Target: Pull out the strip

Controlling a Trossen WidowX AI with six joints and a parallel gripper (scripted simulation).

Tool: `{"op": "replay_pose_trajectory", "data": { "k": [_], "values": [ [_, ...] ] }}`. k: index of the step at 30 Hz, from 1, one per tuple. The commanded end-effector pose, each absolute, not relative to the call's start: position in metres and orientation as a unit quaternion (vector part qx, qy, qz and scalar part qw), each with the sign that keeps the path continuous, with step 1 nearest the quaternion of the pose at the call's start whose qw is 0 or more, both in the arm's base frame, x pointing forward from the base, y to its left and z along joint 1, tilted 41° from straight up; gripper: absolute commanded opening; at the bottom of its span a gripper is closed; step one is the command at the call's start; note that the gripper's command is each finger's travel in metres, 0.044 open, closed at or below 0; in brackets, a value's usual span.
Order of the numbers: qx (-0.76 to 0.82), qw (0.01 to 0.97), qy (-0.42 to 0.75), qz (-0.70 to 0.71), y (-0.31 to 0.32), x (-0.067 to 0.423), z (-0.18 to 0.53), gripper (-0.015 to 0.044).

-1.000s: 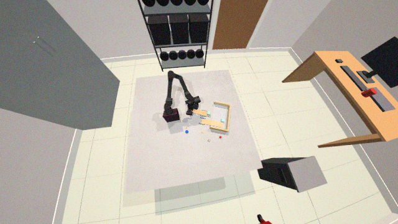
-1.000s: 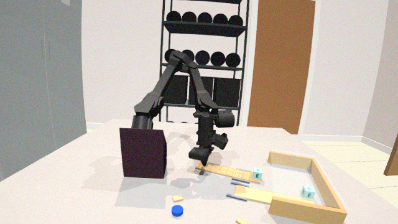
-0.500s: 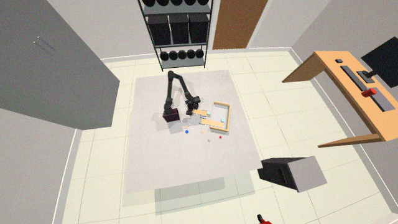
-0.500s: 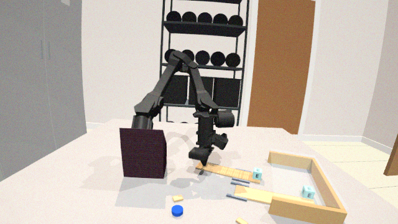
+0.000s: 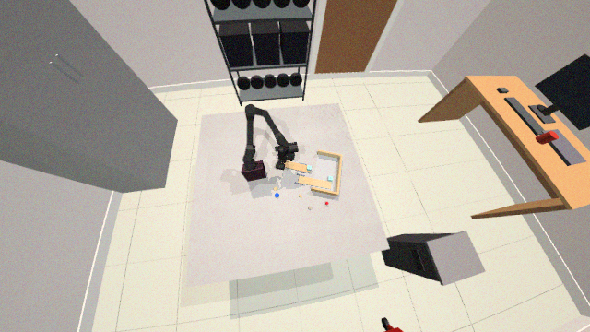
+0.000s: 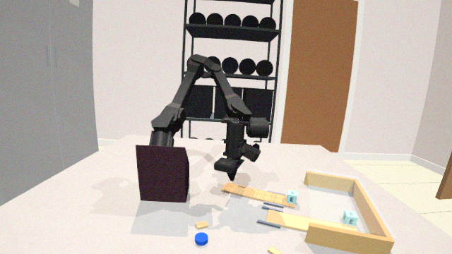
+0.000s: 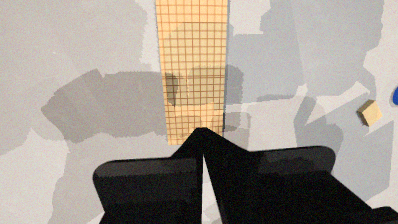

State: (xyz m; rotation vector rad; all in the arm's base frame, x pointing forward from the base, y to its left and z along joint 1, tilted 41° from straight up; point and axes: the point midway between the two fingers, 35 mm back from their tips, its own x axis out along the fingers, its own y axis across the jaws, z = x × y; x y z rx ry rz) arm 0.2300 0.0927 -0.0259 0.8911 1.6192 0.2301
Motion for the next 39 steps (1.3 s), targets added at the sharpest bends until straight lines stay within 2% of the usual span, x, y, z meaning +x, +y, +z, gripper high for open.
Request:
{"op": "replay_pose_trajectory", "data": {
  "k": [1,18,39],
  "values": [
    [0.382,0.596,0.698,0.105,0.087,0.231,-0.017,0.0000],
    [0.375,0.602,0.696,0.113,0.064,0.291,-0.029,0.0440],
    [0.374,0.604,0.694,0.113,0.035,0.360,-0.039,0.0440]
  ]
}}
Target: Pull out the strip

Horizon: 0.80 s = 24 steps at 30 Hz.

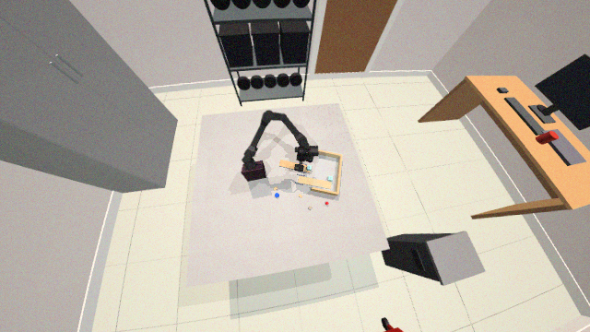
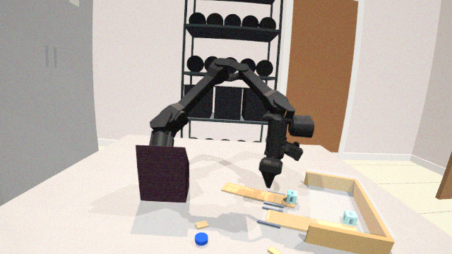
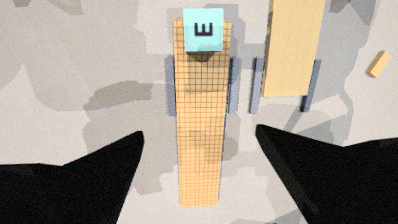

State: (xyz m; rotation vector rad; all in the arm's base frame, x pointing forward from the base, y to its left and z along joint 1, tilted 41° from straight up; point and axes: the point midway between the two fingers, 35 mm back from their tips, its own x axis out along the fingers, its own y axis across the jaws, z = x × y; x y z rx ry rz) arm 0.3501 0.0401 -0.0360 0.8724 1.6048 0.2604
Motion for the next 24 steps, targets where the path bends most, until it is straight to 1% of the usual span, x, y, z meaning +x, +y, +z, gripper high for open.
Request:
{"op": "replay_pose_trajectory", "data": {
  "k": [1,19,24],
  "values": [
    [0.374,0.604,0.694,0.113,0.034,0.364,-0.040,0.0440],
    [0.374,0.606,0.693,0.113,0.010,0.418,-0.053,0.0440],
    [0.374,0.606,0.693,0.113,0.013,0.418,-0.057,0.0309]
  ]
}}
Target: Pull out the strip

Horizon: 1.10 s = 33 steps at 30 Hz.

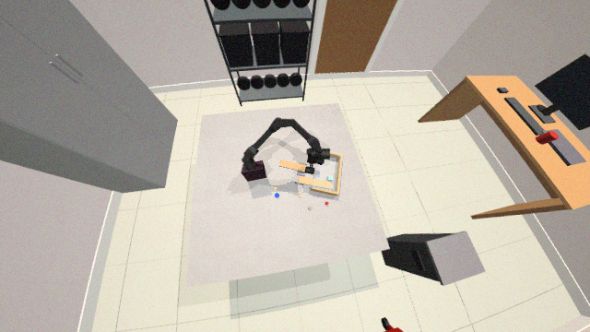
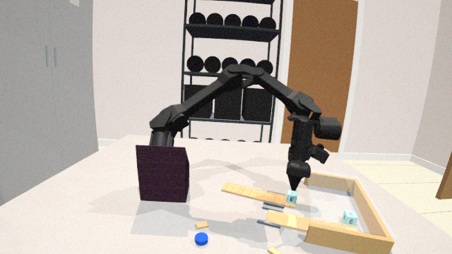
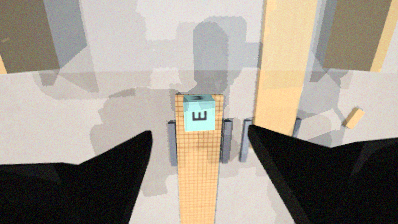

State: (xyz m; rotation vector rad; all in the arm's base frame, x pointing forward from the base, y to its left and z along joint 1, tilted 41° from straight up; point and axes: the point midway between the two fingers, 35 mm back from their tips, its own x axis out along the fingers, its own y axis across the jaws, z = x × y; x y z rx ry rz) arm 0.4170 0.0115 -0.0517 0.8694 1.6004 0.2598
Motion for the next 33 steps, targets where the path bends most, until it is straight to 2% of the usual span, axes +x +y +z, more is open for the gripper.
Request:
{"op": "replay_pose_trajectory", "data": {
  "k": [1,3,33],
  "values": [
    [0.374,0.606,0.693,0.113,0.014,0.419,-0.058,0.0282],
    [0.374,0.606,0.693,0.113,0.017,0.419,-0.060,0.0250],
    [0.374,0.605,0.693,0.114,0.046,0.419,-0.094,0.0250]
  ]
}}
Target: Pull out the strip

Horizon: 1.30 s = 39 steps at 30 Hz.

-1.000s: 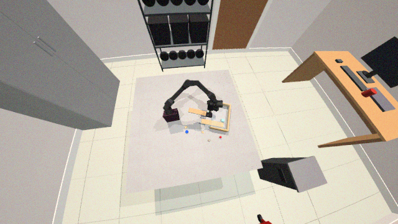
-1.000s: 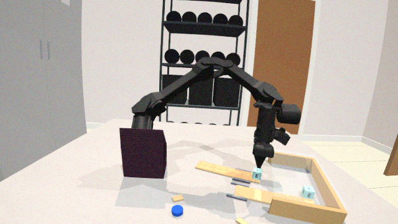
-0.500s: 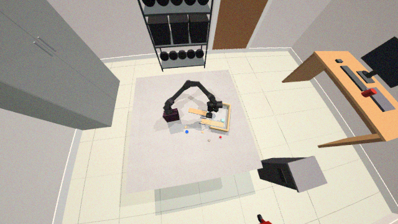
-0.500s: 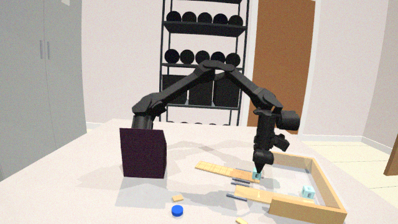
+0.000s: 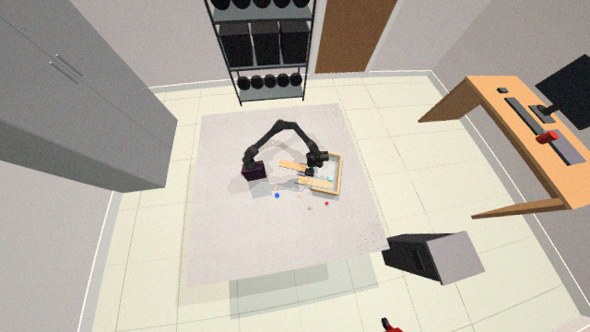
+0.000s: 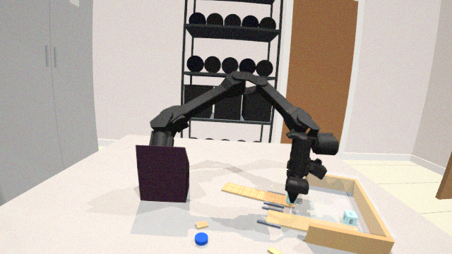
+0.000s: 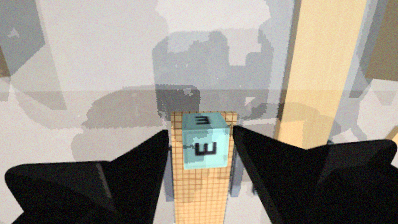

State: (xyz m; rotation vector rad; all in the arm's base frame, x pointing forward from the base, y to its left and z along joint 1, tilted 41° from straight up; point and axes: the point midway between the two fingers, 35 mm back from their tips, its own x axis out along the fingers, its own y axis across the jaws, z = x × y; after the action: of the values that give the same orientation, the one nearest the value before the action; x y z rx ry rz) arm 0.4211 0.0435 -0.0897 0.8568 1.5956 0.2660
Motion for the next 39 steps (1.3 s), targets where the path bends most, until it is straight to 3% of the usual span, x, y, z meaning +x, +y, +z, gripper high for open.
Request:
{"op": "replay_pose_trajectory", "data": {
  "k": [1,3,7,14,18,39],
  "values": [
    [0.374,0.605,0.693,0.114,0.046,0.419,-0.094,0.0250],
    [0.374,0.605,0.693,0.114,0.046,0.419,-0.094,0.0250],
    [0.371,0.608,0.692,0.115,0.045,0.420,-0.092,0.0145],
    [0.371,0.608,0.692,0.115,0.045,0.420,-0.092,0.0098],
    [0.371,0.608,0.692,0.115,0.044,0.418,-0.090,0.0000],
    [0.374,0.604,0.695,0.112,0.020,0.357,-0.059,0.0000]
  ]
}}
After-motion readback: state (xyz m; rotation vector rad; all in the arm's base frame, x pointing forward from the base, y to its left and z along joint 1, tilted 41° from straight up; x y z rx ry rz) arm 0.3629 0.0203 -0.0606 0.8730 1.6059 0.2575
